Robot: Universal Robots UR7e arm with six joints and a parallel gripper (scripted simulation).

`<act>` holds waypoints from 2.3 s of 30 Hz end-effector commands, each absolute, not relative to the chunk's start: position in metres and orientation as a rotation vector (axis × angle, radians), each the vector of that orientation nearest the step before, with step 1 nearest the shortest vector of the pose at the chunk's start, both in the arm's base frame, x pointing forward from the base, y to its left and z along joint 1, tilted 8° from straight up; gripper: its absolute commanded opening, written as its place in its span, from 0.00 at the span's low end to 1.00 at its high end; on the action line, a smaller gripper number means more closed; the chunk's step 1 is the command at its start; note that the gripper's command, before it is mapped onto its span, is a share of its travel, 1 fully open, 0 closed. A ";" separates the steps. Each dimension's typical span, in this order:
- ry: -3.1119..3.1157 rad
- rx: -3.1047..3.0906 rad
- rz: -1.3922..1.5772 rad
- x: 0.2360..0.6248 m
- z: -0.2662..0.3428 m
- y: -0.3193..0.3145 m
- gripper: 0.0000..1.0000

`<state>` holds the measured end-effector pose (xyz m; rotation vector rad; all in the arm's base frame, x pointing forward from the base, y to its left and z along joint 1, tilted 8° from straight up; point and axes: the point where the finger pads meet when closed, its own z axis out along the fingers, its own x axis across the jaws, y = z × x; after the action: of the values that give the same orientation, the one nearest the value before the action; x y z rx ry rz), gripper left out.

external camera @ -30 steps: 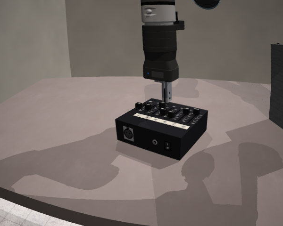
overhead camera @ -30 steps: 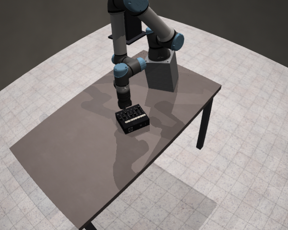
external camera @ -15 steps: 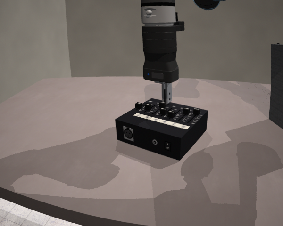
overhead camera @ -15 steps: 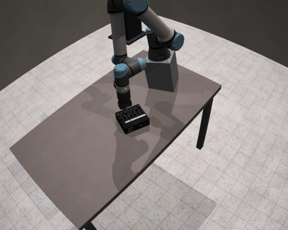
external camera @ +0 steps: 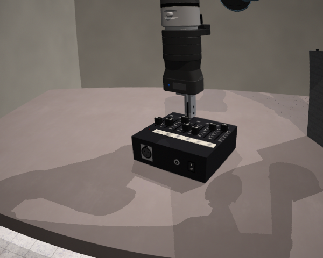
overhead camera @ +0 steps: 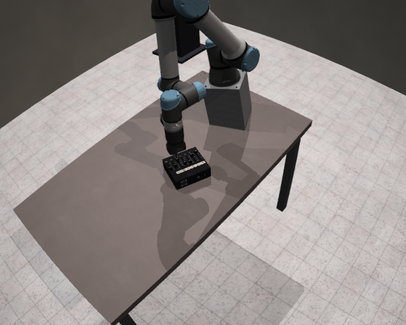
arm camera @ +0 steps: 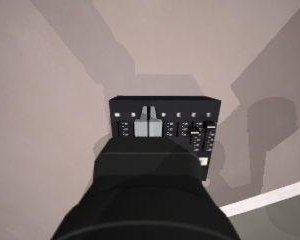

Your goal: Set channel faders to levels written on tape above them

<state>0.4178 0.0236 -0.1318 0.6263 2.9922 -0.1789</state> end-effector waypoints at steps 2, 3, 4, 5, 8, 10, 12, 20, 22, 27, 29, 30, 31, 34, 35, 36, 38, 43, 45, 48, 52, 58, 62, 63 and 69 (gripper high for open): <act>2.991 0.626 -0.179 0.419 -0.131 0.025 0.00; 2.991 0.626 -0.179 0.419 -0.132 0.025 0.00; 2.991 0.626 -0.179 0.419 -0.132 0.025 0.00; 2.991 0.626 -0.179 0.419 -0.132 0.026 0.00; 2.991 0.626 -0.179 0.420 -0.132 0.027 0.00; 2.991 0.626 -0.179 0.420 -0.132 0.028 0.00; 2.991 0.626 -0.179 0.420 -0.132 0.029 0.00; 2.991 0.626 -0.179 0.422 -0.132 0.032 0.00; 2.991 0.626 -0.179 0.422 -0.132 0.033 0.00; 2.991 0.626 -0.179 0.424 -0.133 0.036 0.00; 2.991 0.626 -0.179 0.424 -0.133 0.037 0.00; 2.991 0.626 -0.179 0.424 -0.133 0.037 0.00; 2.991 0.626 -0.179 0.425 -0.133 0.038 0.00; 2.991 0.626 -0.179 0.425 -0.133 0.038 0.00; 2.991 0.626 -0.179 0.425 -0.133 0.039 0.00; 2.991 0.626 -0.179 0.425 -0.133 0.039 0.00; 2.991 0.626 -0.179 0.426 -0.133 0.040 0.00; 2.991 0.626 -0.179 0.427 -0.133 0.042 0.00; 2.991 0.626 -0.179 0.427 -0.133 0.043 0.00; 2.991 0.626 -0.179 0.427 -0.134 0.044 0.00; 2.991 0.626 -0.179 0.427 -0.134 0.044 0.00; 2.991 0.626 -0.179 0.428 -0.134 0.045 0.00; 2.991 0.626 -0.179 0.428 -0.134 0.045 0.00; 2.991 0.626 -0.179 0.428 -0.134 0.045 0.00; 2.991 0.626 -0.179 0.428 -0.134 0.045 0.00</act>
<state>0.4271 0.0444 -0.1340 0.6263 2.9922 -0.1795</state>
